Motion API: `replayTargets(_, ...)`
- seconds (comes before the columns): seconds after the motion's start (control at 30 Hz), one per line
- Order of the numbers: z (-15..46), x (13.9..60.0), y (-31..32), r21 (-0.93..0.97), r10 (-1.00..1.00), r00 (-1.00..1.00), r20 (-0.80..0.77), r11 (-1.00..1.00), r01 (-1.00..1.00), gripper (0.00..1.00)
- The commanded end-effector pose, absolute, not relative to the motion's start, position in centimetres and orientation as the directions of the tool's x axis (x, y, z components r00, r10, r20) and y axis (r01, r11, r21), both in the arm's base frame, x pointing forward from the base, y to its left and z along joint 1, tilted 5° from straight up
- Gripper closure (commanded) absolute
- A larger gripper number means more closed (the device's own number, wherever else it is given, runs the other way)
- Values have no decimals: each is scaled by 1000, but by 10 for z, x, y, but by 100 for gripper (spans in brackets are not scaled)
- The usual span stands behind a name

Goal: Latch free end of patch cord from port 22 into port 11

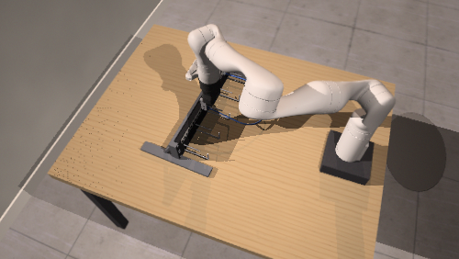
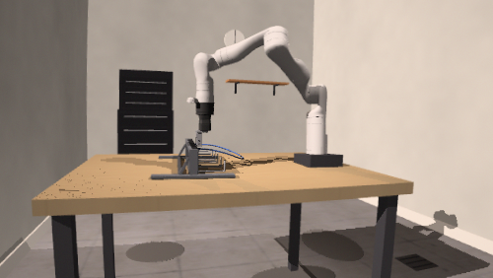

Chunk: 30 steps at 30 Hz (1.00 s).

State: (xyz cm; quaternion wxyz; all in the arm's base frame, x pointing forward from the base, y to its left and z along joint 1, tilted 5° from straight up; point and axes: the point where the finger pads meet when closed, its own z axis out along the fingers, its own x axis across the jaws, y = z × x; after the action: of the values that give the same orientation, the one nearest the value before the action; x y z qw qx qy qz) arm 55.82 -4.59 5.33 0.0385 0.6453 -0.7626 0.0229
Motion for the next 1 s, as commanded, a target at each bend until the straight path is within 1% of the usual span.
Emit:
replayTargets(0.0,58,561,-44,7,-983,-162,84,164,-987,27)
replayTargets(0.5,104,562,-40,7,-983,-162,84,164,-987,27)
replayTargets(0.97,118,562,-39,7,-983,-162,84,164,-987,27)
